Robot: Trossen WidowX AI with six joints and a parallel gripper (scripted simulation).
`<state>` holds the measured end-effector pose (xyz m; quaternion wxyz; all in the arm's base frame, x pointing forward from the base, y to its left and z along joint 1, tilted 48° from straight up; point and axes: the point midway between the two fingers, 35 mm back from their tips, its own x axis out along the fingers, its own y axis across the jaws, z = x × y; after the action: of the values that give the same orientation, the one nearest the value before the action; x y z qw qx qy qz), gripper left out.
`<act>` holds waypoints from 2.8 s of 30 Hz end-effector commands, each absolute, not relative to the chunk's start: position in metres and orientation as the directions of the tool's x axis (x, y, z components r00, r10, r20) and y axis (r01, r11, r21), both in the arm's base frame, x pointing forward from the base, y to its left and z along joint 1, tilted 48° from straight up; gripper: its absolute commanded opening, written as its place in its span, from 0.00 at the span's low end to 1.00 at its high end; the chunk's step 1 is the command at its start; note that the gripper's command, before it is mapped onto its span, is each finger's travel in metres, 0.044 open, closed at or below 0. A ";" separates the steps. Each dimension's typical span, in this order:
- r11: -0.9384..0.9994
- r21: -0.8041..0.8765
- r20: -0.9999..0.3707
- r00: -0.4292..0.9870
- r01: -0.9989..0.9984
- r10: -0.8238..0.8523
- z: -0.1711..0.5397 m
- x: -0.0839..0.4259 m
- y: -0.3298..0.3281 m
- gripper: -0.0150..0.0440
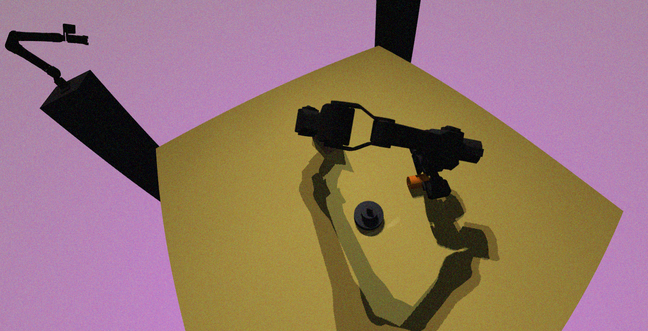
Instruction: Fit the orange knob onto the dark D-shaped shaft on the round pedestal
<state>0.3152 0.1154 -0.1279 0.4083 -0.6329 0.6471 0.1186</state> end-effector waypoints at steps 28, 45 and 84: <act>0.169 -0.362 -0.778 0.197 -0.917 -0.597 -0.118 0.311 0.114 0.56; 0.168 -0.359 -0.885 0.279 -0.918 -0.372 -0.104 0.304 0.109 0.56; 0.163 -0.355 -0.906 0.382 -0.921 0.184 -0.080 0.290 0.084 0.56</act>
<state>0.2915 0.0869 -0.0815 0.6596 -0.5039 0.3843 0.4042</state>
